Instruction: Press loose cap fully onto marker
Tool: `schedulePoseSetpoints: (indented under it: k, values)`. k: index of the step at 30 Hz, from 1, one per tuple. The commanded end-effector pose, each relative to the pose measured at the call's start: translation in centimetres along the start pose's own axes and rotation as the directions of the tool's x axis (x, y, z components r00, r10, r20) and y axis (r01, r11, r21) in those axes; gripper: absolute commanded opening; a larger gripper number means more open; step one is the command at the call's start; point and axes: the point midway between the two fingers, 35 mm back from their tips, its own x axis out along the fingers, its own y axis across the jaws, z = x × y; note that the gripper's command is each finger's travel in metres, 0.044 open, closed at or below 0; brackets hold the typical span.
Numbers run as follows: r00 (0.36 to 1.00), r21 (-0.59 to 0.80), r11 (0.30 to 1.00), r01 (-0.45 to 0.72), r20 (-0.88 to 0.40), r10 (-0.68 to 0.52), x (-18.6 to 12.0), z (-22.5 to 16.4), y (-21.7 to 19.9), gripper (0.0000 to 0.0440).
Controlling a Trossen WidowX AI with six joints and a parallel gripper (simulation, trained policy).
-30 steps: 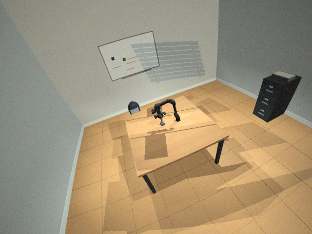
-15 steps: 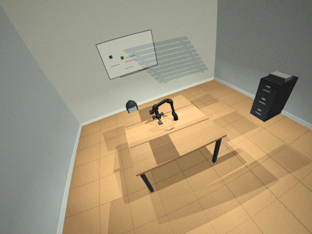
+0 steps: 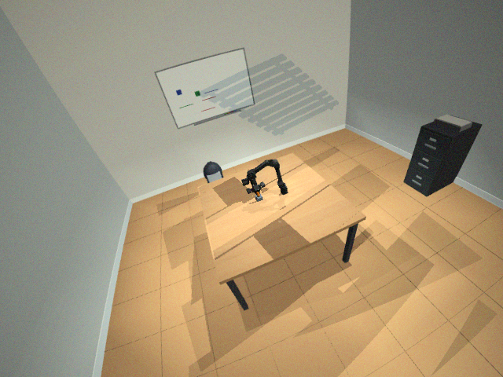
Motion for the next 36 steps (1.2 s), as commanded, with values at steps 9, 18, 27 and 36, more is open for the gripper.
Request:
schedulePoseSetpoints:
  k: [9, 18, 27, 36]
  values:
    - [0.998, -0.009, 0.998, -0.069, 0.012, 0.069, 1.3, 0.2, 1.4, 0.0157]
    - [0.996, -0.016, 0.996, -0.085, 0.025, 0.085, 1.4, 0.5, 2.0, 0.0243]
    - [0.998, -0.021, 0.998, -0.055, 0.041, 0.056, 1.3, 0.8, 2.2, 0.0435]
    - [0.998, -0.017, 0.999, 0.042, 0.039, -0.041, -0.4, 0.9, 1.4, 0.044]
